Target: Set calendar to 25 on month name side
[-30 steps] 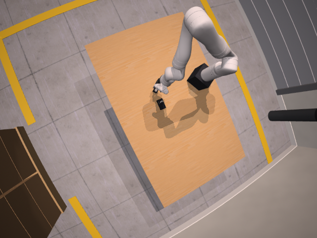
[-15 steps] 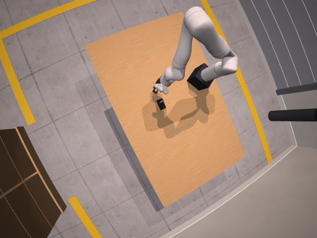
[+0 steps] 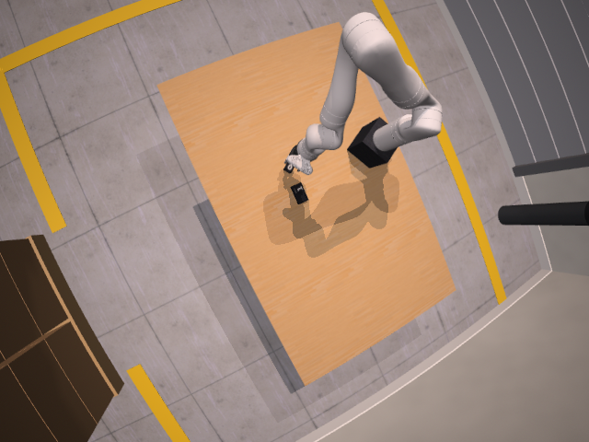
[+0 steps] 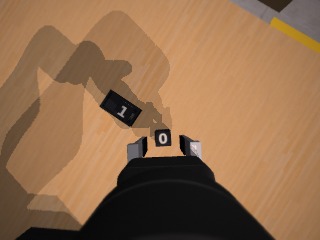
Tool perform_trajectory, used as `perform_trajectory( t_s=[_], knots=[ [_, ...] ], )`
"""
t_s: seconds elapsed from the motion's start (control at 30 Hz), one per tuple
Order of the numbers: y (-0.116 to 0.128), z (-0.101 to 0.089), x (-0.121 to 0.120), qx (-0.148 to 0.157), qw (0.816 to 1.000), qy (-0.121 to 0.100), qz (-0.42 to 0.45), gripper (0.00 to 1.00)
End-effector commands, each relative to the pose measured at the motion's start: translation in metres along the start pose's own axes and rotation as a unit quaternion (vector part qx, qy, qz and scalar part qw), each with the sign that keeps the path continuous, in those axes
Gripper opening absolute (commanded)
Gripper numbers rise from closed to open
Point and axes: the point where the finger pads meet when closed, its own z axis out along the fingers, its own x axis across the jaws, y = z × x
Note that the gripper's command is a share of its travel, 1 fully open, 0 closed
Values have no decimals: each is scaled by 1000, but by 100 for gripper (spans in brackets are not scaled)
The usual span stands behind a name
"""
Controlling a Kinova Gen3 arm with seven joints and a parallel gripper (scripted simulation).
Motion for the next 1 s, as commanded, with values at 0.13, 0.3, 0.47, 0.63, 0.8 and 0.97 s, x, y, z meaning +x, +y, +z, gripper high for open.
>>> perform_trajectory(
  t_s=[0.13, 0.3, 0.47, 0.63, 0.8, 0.97],
  knots=[
    [-1, -1, 0, -1, 999, 0, 34, 100],
    [-1, -1, 0, -3, 996, -2, 87, 100],
    [-1, -1, 0, -4, 992, -2, 130, 100],
    [-1, -2, 0, -7, 977, -3, 214, 100],
    [-1, -3, 0, -9, 951, -3, 310, 100],
    [-1, -5, 1, -9, 922, -2, 388, 100]
  ],
)
